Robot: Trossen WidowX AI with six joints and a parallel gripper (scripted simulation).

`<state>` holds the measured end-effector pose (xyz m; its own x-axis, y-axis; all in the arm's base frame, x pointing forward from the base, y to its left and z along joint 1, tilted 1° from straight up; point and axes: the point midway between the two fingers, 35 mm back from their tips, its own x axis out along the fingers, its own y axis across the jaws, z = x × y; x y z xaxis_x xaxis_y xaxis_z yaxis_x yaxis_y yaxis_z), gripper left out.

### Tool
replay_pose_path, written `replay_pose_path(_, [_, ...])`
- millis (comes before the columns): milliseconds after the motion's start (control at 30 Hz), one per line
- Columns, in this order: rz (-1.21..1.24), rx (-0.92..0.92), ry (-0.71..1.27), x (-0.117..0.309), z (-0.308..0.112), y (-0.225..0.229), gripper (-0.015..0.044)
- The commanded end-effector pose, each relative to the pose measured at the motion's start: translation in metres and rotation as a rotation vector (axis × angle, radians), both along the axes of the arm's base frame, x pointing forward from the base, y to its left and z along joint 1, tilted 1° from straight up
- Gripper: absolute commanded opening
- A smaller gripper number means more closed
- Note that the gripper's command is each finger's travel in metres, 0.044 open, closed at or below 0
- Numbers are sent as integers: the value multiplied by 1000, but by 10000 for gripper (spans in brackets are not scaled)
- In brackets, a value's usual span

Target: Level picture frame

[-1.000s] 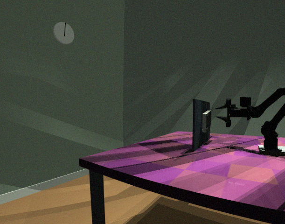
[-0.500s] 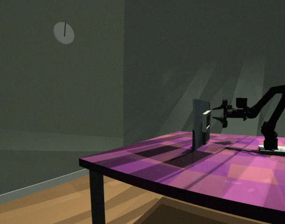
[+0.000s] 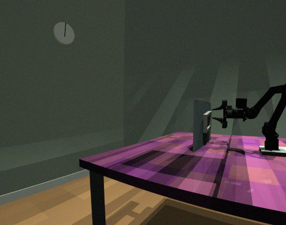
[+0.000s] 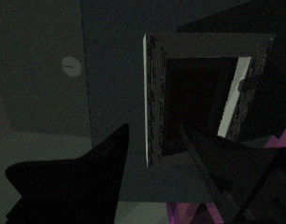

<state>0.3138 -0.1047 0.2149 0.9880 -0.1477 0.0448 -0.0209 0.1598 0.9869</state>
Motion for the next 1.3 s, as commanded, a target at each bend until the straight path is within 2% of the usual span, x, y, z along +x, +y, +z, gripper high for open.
replay_pose_path(0, [-3, 0, 4, 7, -1, -2, 260])
replay_pose_path(567, [-3, 0, 2, 33, 0, -6, 260])
replay_pose_path(1267, [-3, 0, 2, 34, 0, -6, 260])
